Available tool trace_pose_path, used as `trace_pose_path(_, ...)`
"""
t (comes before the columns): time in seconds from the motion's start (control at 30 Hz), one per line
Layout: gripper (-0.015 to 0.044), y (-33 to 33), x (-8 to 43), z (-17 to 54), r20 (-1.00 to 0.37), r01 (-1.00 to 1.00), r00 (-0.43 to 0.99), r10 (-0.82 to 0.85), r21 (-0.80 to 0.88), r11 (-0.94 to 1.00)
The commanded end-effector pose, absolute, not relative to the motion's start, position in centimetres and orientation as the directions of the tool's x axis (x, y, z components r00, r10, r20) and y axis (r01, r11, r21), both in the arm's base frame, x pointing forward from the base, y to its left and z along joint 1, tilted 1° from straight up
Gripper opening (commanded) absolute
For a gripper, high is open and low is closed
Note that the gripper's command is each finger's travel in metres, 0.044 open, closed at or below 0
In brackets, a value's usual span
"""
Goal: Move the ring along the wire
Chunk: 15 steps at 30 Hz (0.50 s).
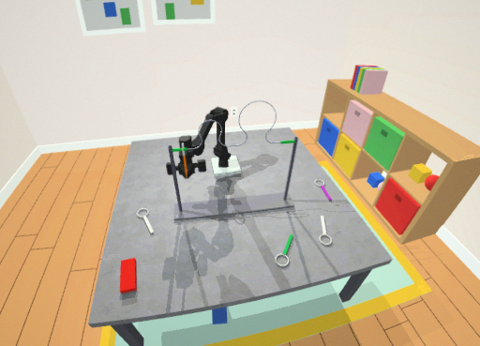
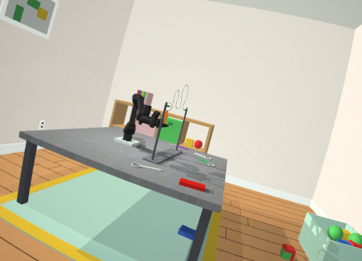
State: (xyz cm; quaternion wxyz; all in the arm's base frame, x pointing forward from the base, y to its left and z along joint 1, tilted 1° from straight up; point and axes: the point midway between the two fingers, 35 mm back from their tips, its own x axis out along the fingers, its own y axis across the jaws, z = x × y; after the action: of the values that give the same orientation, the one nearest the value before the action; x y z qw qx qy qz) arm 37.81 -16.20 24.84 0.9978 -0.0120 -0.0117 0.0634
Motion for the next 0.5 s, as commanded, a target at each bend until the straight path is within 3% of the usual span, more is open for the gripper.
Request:
trace_pose_path(0.0,-0.015,-16.3,37.8,25.0,0.024,-0.122,0.992,0.123,-0.032,0.992)
trace_pose_path(0.47,-0.015,-15.2,37.7,24.9,0.024,-0.123,0.992,0.123,-0.031,0.992)
